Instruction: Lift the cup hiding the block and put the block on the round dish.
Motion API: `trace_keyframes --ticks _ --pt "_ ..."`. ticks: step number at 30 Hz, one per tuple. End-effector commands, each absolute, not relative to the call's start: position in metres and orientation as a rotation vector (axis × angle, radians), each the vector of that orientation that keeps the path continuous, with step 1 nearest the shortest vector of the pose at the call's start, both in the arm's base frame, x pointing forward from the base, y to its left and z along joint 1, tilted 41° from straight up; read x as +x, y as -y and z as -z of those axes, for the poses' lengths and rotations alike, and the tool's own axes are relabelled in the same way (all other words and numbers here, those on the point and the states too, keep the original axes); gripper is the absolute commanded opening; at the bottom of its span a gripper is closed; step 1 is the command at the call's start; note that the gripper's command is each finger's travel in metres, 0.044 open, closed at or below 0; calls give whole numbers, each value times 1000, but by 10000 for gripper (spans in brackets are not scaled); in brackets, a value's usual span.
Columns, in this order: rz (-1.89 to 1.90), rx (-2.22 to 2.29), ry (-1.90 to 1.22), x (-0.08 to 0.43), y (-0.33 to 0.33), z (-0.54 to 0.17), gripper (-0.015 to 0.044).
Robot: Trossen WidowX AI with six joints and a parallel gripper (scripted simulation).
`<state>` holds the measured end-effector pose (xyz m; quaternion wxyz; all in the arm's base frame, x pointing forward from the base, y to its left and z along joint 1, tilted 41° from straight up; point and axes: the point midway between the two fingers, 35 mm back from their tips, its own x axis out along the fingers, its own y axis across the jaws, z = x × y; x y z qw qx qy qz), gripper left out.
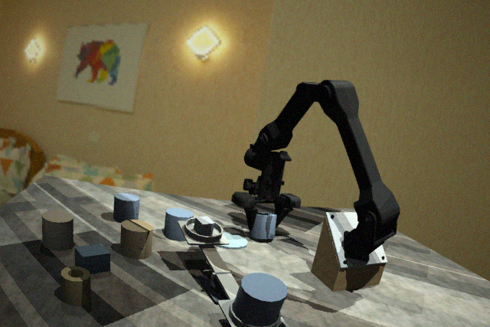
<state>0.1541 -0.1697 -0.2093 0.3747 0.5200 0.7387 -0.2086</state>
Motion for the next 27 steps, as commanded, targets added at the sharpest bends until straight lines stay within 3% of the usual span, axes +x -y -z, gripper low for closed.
trace_keyframes --ticks 1,10,18,25,27 --pt "534 1330 -1889 155 170 209 210" --pt "535 1331 -1888 157 178 200 440" --pt "537 1335 -1886 164 203 168 440" --pt "472 1274 -1868 241 172 120 260" --pt "440 1256 -1866 266 154 101 260"
